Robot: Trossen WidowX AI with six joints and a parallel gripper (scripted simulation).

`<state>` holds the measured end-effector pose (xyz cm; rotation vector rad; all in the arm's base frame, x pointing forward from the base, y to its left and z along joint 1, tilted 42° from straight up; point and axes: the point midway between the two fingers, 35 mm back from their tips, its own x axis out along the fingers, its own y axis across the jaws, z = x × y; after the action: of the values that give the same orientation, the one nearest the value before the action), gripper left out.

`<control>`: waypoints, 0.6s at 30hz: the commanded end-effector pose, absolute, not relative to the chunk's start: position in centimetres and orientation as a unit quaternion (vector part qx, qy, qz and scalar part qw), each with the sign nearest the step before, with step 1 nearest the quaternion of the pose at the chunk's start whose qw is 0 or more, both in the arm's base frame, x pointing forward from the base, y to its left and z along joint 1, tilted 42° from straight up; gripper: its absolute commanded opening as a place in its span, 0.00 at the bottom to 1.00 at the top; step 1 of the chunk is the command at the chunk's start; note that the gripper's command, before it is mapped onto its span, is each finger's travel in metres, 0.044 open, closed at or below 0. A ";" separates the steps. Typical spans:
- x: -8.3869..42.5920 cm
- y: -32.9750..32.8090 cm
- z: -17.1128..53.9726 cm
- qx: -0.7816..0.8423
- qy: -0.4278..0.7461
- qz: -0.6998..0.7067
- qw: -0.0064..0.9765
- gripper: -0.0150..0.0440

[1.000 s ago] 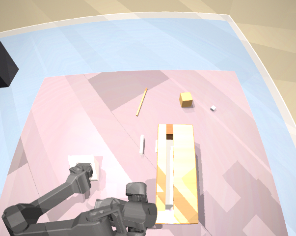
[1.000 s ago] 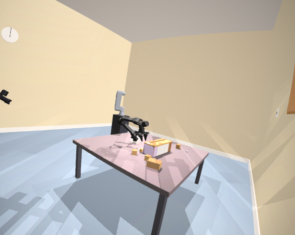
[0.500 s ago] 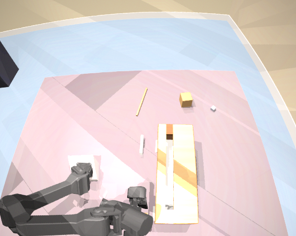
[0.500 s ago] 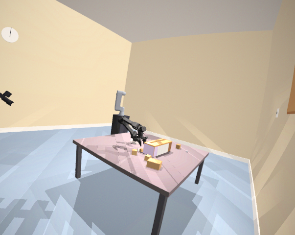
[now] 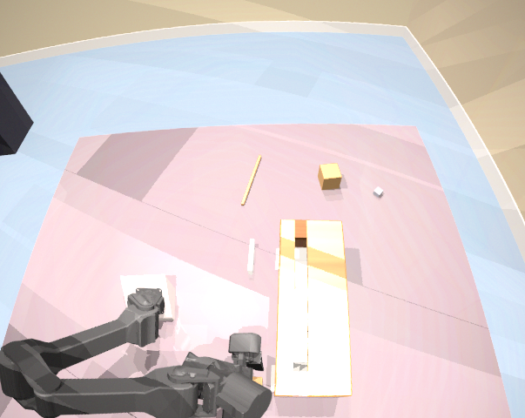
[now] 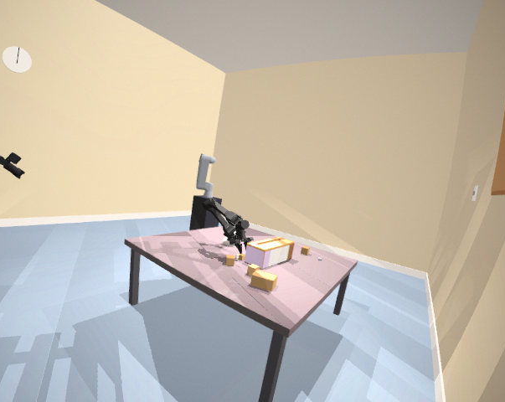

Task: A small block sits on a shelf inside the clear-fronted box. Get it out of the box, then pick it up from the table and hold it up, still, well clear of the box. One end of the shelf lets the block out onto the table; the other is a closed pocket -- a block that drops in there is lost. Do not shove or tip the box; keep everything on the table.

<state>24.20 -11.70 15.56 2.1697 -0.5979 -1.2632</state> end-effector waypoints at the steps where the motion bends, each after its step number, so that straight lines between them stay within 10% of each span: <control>1: 24.2 -12.2 14.7 0.806 -0.219 -0.474 0.278 0.74; 18: 24.3 -14.0 12.8 0.806 -0.220 -0.472 0.281 0.74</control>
<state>24.36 -13.69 13.55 2.1670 -0.6007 -1.2580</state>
